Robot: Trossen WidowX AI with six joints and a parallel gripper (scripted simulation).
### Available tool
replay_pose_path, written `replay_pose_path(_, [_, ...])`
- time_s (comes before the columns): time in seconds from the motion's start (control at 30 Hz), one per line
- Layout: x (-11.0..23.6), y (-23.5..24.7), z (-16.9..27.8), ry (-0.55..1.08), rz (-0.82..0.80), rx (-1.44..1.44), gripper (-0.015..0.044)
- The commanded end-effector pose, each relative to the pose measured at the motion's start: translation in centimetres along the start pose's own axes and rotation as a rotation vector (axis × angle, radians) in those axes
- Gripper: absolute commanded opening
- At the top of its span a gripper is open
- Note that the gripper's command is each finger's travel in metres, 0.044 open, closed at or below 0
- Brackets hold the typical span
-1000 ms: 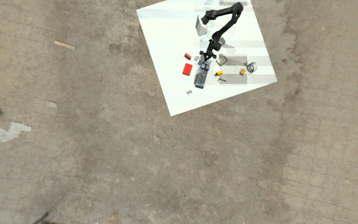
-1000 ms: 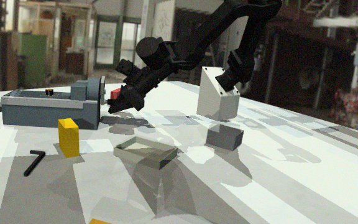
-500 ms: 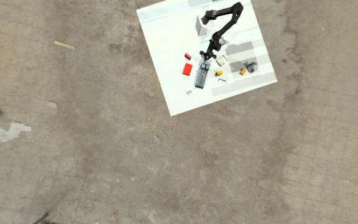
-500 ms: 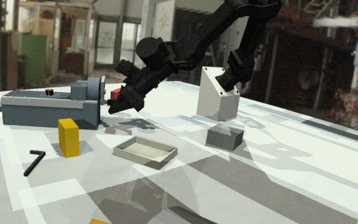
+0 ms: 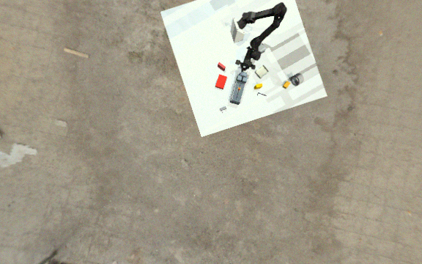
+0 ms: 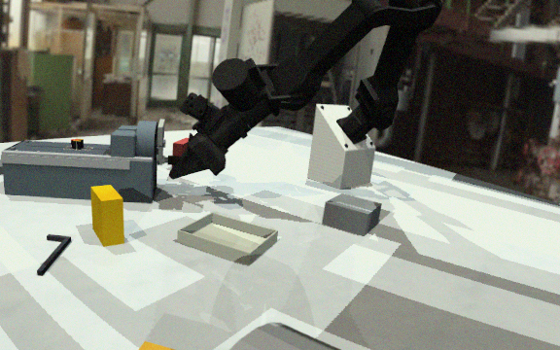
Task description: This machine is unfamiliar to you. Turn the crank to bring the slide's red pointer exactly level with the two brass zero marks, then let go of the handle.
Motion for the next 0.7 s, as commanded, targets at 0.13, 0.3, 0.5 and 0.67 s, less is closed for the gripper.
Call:
replay_pose_path(0.13, [-0.12, 0.92, 0.22, 0.009, -0.021, 0.01, 0.0])
replay_pose_path(0.3, [-0.11, 0.96, 0.22, 0.009, -0.021, 0.01, 0.0])
replay_pose_path(0.5, [-0.11, 1.03, 0.23, 0.009, -0.021, 0.01, 0.0])
replay_pose_path(0.67, [-0.1, 1.06, 0.23, 0.009, -0.021, 0.01, 0.0])
Point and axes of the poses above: the point midway between the two fingers, 35 mm back from their tips, its own x axis back along the fingers, its own y axis across the jaws, z = x × y, the point moved 1 cm from there along x, back along the fingers, and after that the axes turned 6 degrees about -x, right-handed, at the moved point
